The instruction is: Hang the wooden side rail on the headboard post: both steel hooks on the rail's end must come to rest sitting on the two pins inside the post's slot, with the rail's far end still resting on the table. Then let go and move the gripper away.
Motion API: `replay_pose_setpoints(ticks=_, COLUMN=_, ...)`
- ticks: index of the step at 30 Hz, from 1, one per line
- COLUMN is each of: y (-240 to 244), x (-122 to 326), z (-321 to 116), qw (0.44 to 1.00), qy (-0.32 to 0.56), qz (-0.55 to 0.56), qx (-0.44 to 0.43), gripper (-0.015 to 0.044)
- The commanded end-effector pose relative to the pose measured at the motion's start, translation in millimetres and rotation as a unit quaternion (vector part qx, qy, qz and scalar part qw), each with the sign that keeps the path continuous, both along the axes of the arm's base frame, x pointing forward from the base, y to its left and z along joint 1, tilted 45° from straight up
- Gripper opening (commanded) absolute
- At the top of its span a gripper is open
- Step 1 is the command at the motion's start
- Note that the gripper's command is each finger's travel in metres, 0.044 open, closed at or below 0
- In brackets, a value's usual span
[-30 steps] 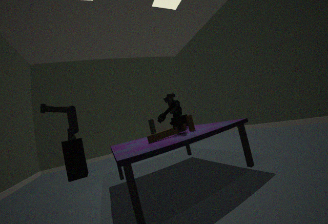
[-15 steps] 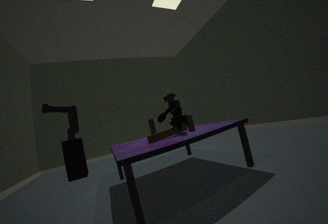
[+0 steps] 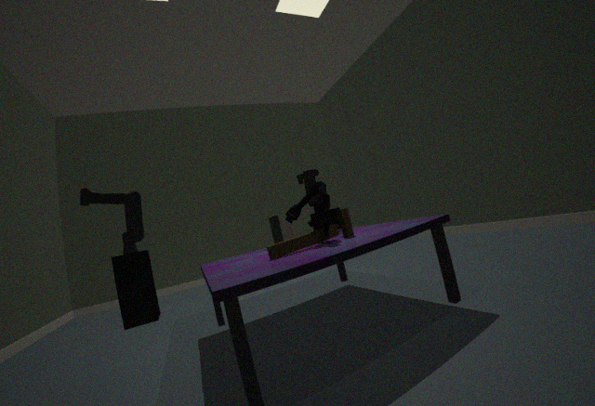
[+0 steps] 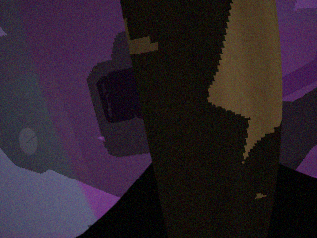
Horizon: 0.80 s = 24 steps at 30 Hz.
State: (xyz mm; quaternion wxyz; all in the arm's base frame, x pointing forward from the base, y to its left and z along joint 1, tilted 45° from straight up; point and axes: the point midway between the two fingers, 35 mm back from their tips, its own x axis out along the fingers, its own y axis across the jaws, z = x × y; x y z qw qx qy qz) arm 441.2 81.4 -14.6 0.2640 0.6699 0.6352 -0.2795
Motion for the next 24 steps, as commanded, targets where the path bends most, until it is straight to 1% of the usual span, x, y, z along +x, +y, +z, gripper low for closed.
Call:
replay_pose_setpoints(ticks=1, y=-3.3, x=3.5, z=6.2, qw=1.000, qy=-0.007, qz=-0.004, qx=0.000, gripper=0.0000)
replay_pose_setpoints(ticks=24, y=-1.2, x=2.3, z=7.8, qw=1.000, qy=-0.007, qz=-0.004, qx=0.000, gripper=0.0000)
